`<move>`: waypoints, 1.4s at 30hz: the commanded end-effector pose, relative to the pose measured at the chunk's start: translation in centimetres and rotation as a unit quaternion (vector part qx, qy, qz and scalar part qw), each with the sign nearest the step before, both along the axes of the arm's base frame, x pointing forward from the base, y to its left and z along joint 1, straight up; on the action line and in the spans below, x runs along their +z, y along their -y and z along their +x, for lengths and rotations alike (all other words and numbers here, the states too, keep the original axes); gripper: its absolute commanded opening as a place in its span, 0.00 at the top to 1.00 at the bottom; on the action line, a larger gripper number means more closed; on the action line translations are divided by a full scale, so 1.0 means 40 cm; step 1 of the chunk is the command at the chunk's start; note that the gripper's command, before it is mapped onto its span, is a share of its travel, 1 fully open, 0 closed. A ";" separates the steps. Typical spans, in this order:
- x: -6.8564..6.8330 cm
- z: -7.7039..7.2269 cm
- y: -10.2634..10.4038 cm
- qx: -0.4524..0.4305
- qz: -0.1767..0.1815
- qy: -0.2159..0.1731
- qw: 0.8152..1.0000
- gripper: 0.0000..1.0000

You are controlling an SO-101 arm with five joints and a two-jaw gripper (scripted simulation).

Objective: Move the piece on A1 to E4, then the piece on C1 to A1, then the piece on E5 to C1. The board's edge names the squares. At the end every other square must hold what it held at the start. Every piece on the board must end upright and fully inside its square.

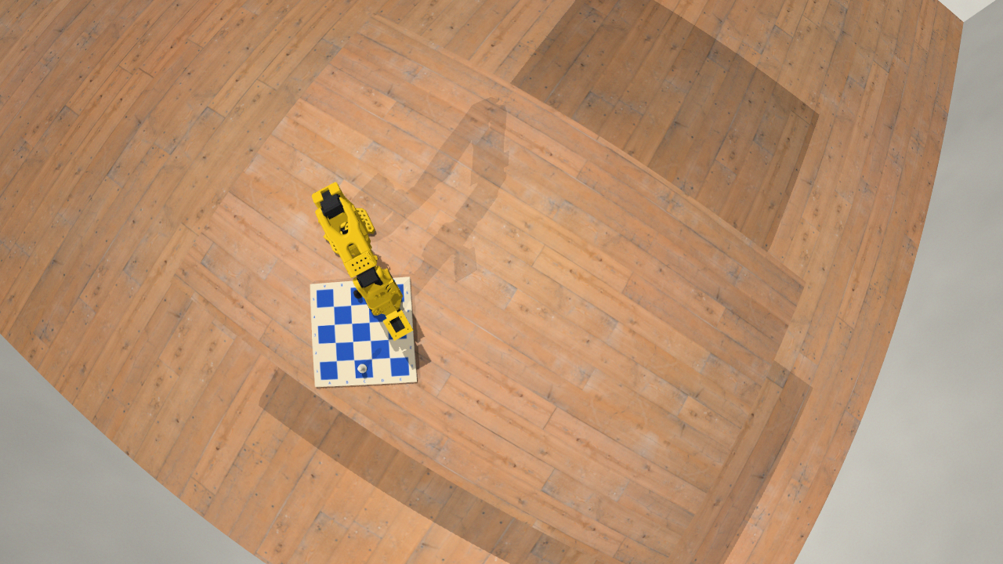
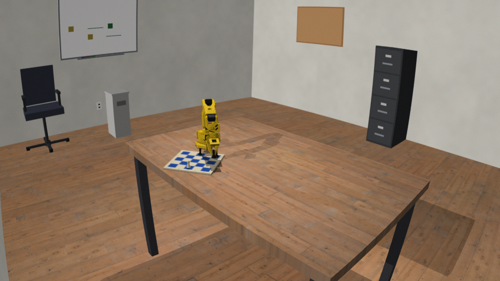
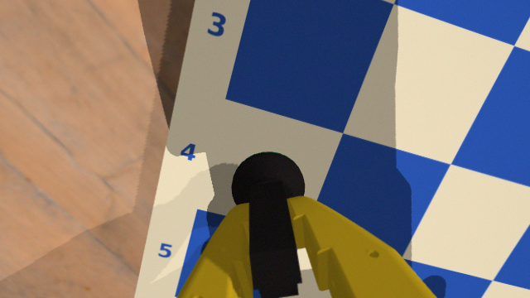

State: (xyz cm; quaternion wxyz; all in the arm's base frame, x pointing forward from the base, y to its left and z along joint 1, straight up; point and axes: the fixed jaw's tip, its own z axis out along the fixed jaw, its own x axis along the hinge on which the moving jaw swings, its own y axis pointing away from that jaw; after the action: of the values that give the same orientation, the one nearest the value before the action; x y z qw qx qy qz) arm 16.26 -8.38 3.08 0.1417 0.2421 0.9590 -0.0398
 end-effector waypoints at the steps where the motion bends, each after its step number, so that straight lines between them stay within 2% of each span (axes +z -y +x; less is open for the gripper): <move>1: -0.005 -0.007 0.000 -0.008 0.005 -0.005 1.000 1.00; 28: 0.002 -0.004 0.002 -0.009 0.005 -0.005 1.000 1.00; 42: -0.015 -0.004 0.003 -0.009 0.005 -0.005 1.000 1.00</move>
State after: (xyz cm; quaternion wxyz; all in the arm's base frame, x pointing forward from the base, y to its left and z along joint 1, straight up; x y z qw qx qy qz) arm 16.39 -8.50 2.98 0.1431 0.2431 0.9585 -0.0403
